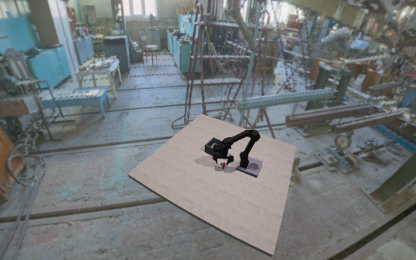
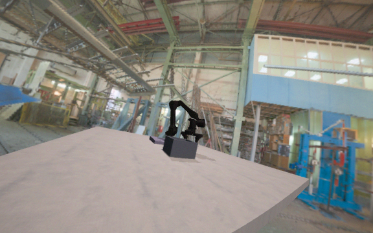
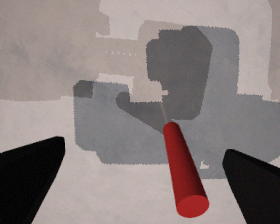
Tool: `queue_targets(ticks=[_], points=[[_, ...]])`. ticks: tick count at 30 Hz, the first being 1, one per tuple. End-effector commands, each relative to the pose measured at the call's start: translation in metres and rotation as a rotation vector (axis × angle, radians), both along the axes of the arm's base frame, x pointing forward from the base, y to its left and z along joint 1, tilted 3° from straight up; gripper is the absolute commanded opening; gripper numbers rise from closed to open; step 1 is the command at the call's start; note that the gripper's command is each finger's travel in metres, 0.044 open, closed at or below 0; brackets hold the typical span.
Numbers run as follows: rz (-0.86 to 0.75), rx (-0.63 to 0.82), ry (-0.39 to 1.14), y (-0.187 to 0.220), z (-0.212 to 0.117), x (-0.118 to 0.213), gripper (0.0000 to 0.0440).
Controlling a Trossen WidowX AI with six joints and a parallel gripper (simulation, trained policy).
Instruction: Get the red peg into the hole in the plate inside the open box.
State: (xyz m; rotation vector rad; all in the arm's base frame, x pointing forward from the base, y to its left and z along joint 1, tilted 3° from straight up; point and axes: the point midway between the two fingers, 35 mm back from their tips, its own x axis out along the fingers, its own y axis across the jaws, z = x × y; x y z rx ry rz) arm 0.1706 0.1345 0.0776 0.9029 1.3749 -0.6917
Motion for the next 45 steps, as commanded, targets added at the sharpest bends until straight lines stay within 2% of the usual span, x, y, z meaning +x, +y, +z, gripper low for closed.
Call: queue_targets(ticks=[1,3,5,21,34,45], points=[[-0.011,-0.002,-0.002,0.000,-0.017,-0.003,0.0435],[-0.020,0.002,-0.004,0.000,-0.024,-0.003,0.0430],[-0.033,0.005,-0.002,-0.001,-0.030,-0.005,0.0404],[-0.032,0.069,0.071,-0.003,-0.034,-0.012,0.0000],[0.071,0.023,-0.095,-0.017,0.016,0.012,0.0000],[0.095,-0.029,-0.217,-0.039,0.064,0.041,0.0000]])
